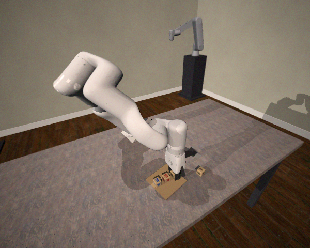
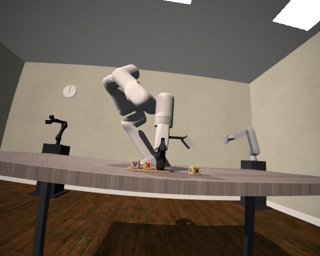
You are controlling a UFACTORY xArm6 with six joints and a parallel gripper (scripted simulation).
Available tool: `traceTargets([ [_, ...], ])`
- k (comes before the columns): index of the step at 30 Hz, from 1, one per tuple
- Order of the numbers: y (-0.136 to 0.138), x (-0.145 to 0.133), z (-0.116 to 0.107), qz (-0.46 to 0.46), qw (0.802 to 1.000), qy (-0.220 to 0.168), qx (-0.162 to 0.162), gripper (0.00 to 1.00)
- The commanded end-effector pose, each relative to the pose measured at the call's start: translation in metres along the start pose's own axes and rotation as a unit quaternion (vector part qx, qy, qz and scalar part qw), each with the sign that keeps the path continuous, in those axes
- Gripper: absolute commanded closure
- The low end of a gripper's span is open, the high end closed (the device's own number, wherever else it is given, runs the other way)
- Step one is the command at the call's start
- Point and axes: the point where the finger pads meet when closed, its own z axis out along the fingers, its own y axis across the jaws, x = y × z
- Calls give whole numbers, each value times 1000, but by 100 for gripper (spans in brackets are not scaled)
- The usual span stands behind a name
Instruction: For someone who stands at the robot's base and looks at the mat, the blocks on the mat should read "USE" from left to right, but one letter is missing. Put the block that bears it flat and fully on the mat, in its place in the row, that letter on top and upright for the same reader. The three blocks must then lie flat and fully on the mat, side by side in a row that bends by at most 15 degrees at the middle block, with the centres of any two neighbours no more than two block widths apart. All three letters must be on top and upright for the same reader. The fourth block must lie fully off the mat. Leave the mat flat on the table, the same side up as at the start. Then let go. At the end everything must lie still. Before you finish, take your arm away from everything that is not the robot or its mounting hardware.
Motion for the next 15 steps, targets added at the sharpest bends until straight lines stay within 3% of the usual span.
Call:
traceTargets([
  [1, 1, 0, -1, 0, 1000, 1, -2, 53],
  [15, 1, 0, -15, 0, 1000, 1, -2, 53],
])
